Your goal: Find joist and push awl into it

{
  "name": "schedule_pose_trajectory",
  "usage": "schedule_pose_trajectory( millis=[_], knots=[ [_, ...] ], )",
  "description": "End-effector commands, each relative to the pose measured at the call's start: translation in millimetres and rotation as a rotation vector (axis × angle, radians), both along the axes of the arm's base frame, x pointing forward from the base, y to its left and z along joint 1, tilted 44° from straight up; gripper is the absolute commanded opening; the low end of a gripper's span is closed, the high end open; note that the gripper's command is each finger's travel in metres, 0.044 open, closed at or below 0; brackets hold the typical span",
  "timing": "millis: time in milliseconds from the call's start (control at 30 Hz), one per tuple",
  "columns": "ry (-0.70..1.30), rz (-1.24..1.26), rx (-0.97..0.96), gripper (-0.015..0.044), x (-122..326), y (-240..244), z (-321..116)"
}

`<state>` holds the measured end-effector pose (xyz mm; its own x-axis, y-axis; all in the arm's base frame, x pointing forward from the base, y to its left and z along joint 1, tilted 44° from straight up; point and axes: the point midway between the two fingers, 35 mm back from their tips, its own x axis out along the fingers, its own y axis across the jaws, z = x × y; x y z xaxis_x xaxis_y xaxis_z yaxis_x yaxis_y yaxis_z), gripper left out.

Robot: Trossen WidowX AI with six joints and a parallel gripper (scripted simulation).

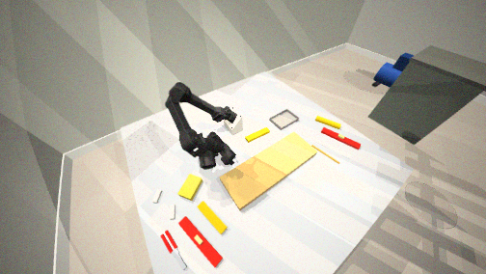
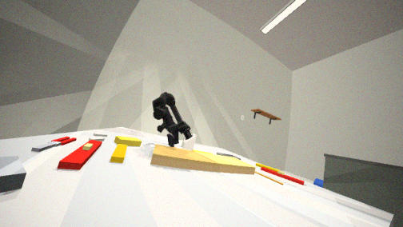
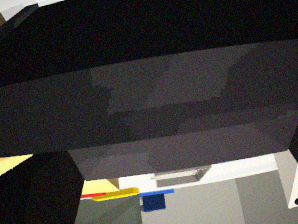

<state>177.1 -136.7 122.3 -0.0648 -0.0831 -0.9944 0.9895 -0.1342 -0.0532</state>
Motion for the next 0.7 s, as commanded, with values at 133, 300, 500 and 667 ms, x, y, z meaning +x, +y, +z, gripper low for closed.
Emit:
schedule_pose_trajectory(
  millis=[133,300,500,667],
  knots=[
    [-0.008,0.006,0.052,0.0000,0.8,0.4,0.8],
    [-0.012,0.005,0.089,0.0000,0.6,-0.5,0.7],
    [-0.019,0.002,0.134,0.0000,0.4,-1.7,0.9],
    [-0.027,0.000,0.170,0.0000,0.4,-2.9,1.2]
  ],
)
